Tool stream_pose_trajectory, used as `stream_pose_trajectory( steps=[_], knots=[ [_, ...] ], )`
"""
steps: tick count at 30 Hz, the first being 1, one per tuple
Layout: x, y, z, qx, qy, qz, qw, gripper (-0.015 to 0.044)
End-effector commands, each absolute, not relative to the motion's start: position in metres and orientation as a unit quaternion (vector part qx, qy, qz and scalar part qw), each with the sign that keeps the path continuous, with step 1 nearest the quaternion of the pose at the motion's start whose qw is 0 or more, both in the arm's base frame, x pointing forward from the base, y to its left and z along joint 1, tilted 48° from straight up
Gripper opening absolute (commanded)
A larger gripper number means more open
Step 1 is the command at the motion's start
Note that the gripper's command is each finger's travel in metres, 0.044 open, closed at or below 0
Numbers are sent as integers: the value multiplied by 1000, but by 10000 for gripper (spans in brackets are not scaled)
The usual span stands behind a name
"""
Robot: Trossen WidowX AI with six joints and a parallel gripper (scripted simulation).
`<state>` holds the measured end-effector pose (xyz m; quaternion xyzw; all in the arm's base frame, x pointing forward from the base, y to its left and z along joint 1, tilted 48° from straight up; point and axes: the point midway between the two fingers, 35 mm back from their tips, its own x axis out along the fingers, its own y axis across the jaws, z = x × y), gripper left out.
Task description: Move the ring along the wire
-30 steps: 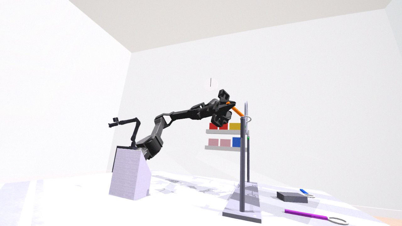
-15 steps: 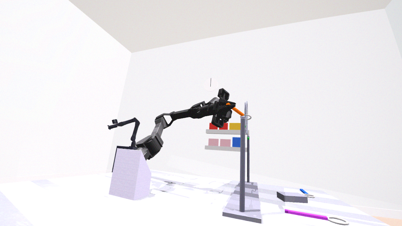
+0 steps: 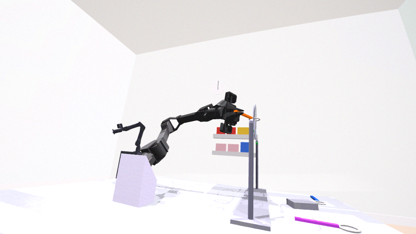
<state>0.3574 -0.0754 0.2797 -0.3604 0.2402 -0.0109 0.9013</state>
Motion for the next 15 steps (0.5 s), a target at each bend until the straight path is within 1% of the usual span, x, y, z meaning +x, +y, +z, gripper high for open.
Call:
stream_pose_trajectory(
  steps=[1, 15],
  knots=[
    [357, -74, 280, -327, 240, -5, 914, -150],
    [357, -58, 269, -186, 246, 36, 951, -150]
  ],
)
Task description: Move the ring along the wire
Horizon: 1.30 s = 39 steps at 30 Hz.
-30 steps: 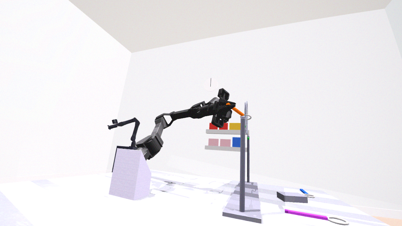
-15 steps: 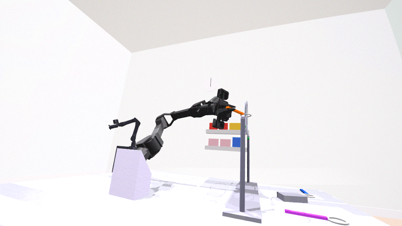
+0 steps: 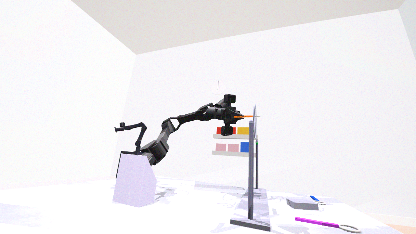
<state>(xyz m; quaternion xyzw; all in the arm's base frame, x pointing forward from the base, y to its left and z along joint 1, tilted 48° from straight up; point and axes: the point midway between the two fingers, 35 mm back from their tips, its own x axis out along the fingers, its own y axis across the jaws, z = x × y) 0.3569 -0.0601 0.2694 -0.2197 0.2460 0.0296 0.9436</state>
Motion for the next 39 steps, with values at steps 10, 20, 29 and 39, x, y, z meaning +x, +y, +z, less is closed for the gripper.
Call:
stream_pose_trajectory(
  steps=[10, 20, 29, 39],
  knots=[
    [356, -44, 265, -79, 246, 66, 964, -150],
    [355, -31, 263, 22, 244, 93, 965, -150],
    [354, -18, 265, 120, 239, 118, 956, -150],
    [354, -5, 269, 227, 230, 145, 935, -150]
  ],
)
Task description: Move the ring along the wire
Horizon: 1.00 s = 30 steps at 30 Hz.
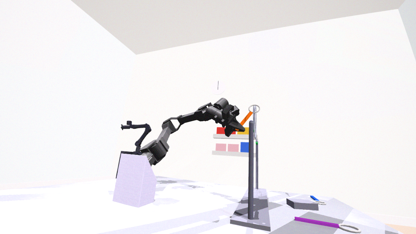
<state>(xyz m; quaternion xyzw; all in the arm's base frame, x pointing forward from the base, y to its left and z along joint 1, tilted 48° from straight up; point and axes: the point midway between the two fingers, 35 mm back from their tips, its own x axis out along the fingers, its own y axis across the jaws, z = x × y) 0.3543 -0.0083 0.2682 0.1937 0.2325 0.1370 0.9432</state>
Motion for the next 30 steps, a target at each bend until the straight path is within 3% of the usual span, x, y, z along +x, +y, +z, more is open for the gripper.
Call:
stream_pose_trajectory(
  steps=[1, 30],
  knots=[
    [353, -3, 270, 238, 229, 147, 932, -150],
    [351, 26, 299, 526, 188, 212, 802, -150]
  ],
)
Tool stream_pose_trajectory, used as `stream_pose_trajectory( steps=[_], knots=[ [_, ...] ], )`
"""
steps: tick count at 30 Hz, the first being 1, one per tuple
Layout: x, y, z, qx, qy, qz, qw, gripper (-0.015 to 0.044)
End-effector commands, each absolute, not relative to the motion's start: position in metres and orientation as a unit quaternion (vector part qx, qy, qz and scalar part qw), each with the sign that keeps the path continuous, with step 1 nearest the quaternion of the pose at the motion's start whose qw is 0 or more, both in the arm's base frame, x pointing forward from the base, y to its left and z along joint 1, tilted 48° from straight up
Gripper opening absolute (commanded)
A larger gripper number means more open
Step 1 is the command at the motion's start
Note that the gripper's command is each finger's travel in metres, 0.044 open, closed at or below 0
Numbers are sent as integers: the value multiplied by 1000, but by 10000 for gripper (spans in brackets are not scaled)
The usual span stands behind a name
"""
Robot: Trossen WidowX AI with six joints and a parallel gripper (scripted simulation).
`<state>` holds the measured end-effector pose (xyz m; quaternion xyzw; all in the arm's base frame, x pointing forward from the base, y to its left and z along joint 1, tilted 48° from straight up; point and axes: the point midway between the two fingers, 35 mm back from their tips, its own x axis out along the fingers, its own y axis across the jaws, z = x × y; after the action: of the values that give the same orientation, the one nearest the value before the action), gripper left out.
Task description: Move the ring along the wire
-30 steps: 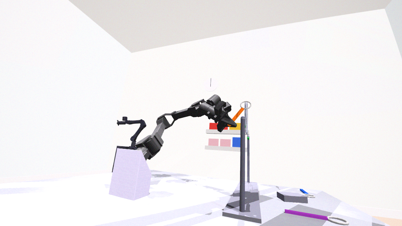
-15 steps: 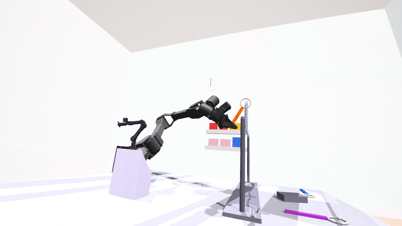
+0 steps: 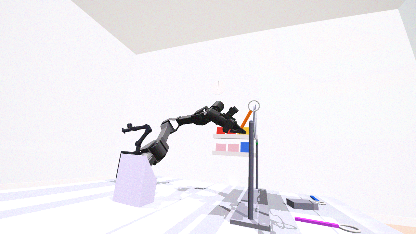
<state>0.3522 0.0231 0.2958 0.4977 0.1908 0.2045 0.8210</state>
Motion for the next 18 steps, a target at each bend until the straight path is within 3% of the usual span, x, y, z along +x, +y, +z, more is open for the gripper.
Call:
stream_pose_trajectory(
  steps=[1, 18],
  knots=[
    [351, 26, 300, 535, 186, 213, 796, -150],
    [351, 33, 323, 678, 152, 240, 678, -150]
  ],
)
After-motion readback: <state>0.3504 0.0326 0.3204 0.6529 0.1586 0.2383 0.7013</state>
